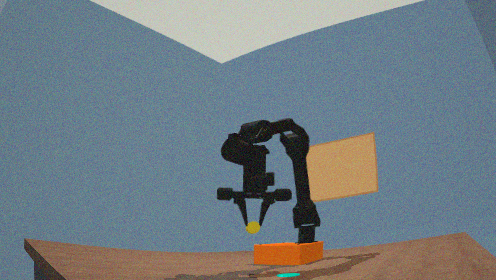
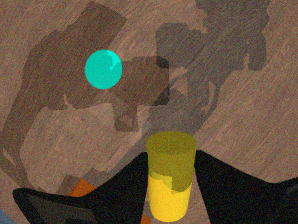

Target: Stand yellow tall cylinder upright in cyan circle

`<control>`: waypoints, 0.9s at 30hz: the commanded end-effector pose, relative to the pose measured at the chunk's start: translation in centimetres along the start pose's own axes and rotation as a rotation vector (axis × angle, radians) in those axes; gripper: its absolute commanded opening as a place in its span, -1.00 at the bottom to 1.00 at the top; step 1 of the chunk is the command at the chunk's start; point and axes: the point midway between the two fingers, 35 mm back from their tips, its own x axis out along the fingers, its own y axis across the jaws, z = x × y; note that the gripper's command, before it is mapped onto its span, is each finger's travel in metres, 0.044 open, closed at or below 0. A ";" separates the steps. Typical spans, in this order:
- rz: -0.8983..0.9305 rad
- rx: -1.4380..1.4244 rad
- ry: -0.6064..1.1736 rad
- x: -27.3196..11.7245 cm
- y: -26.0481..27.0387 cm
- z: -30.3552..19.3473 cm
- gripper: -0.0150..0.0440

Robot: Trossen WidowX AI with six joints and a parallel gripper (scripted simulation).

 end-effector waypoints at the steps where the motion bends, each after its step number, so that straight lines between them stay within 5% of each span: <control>1: 0.006 -0.046 -0.002 0.0 0.7 0.8 -0.14; 27: 0.019 -0.356 -0.011 -0.6 6.4 5.2 -0.14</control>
